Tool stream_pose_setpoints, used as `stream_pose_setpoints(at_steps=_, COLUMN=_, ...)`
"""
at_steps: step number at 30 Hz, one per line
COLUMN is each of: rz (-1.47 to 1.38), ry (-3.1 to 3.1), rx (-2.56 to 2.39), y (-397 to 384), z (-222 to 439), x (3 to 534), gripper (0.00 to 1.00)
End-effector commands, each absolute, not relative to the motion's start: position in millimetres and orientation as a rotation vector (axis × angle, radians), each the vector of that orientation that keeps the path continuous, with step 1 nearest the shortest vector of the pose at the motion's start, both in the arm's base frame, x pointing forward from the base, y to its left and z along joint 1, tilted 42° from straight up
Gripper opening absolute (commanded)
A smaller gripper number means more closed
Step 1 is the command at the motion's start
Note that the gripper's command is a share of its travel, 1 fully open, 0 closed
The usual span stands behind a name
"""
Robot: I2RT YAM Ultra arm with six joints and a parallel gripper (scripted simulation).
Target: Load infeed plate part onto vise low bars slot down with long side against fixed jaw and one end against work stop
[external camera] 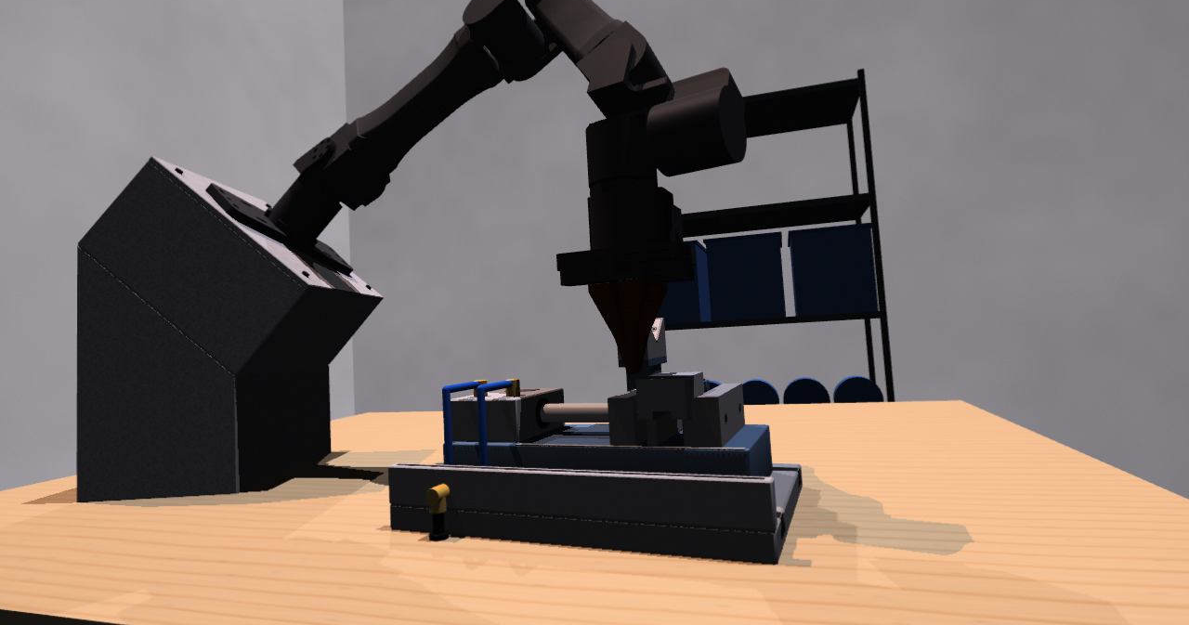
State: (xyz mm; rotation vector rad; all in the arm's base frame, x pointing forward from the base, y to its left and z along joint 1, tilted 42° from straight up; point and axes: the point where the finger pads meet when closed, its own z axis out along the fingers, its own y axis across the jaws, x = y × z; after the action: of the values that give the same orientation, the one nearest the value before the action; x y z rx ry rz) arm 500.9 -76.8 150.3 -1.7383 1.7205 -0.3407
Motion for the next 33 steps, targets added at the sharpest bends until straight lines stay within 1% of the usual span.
stream_pose_setpoints(at_steps=1, rz=-0.368, ry=1.717, rx=-1.718, y=-83.6, z=165.1, x=502.5, gripper=0.0)
stream_pose_setpoints(at_steps=33, rz=-0.368, ry=1.718, rx=-1.718, y=-83.1, z=162.3, x=497.2, gripper=0.0)
